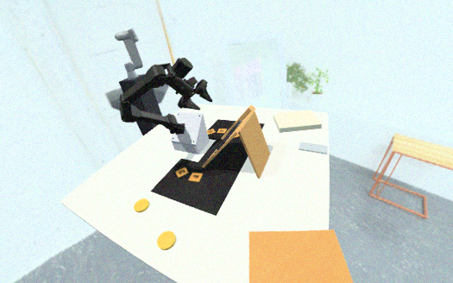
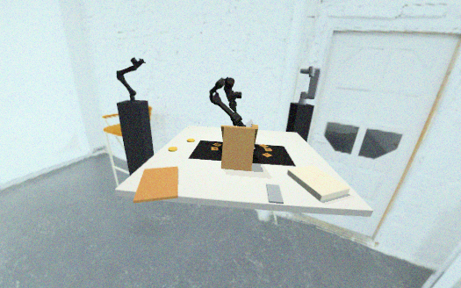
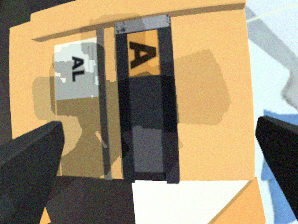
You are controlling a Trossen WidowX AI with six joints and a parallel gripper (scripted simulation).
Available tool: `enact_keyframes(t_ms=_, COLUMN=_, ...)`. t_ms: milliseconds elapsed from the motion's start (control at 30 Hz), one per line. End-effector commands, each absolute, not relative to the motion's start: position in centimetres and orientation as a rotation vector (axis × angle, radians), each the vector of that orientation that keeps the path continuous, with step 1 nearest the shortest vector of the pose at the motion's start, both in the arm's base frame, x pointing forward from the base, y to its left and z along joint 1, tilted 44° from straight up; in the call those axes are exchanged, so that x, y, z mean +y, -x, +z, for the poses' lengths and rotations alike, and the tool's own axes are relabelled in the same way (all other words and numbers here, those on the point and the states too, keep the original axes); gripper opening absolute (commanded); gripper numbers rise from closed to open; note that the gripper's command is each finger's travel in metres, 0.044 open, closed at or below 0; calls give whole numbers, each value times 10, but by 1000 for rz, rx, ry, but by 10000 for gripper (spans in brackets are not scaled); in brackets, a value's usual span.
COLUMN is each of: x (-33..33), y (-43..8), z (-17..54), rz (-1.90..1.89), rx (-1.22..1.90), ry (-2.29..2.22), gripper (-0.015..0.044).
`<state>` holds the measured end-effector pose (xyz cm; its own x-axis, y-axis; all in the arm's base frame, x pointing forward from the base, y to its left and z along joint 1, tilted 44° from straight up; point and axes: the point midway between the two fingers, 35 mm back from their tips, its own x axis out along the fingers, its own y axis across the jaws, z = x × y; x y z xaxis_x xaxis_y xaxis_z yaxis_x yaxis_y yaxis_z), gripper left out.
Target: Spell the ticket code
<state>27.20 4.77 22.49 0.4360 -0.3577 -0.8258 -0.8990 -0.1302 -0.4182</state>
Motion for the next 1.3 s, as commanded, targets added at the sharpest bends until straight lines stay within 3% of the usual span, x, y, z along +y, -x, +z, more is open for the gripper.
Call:
enact_keyframes(t_ms=0, x=49, y=-268, z=224, rz=737, rx=1083, ry=1740, gripper=440)
enact_keyframes(t_ms=367, x=49, y=-268, z=224, rz=737, rx=1083, ry=1740, gripper=440)
enact_keyframes(t_ms=467, x=54, y=-280, z=210, rz=764, rx=1117, ry=1756, gripper=361)
enact_keyframes(t_ms=500, x=58, y=-288, z=200, rz=783, rx=1140, ry=1766, gripper=340)
enact_keyframes(t_ms=867, x=80, y=-345, z=59, rz=1010, rx=1394, ry=1869, gripper=340)
enact_keyframes(t_ms=1267, x=73, y=-327, z=-120, rz=1288, rx=1651, ry=1937, gripper=340)
